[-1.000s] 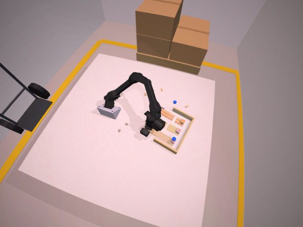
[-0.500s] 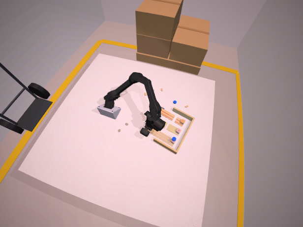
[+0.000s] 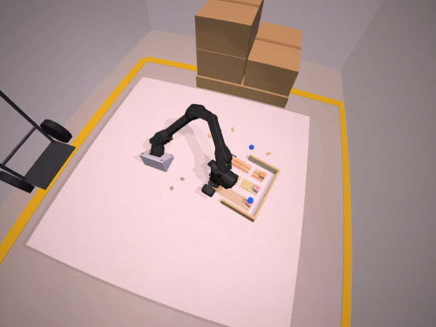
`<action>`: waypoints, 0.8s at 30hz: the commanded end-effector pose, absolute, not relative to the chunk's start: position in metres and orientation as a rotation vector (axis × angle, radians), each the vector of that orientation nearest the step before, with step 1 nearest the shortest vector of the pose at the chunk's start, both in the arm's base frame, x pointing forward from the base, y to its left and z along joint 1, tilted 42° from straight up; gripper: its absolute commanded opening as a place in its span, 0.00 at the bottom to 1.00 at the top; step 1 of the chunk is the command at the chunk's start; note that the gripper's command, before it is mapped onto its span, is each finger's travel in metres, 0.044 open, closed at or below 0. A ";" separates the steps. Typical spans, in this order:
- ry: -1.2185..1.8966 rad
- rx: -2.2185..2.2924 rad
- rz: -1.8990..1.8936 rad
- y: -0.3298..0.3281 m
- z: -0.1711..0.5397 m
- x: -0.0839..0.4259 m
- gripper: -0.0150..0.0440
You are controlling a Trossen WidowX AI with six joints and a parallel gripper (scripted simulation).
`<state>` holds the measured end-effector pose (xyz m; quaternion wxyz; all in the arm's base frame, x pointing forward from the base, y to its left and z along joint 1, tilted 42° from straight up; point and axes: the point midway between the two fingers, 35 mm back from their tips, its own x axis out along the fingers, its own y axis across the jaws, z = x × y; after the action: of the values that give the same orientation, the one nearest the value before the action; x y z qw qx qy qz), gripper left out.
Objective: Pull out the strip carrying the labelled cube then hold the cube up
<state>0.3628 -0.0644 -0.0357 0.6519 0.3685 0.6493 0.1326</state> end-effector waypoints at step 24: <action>1.476 0.846 0.305 -0.061 -0.039 0.364 0.25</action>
<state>0.3639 -0.0642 -0.0362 0.6527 0.3692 0.6484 0.1313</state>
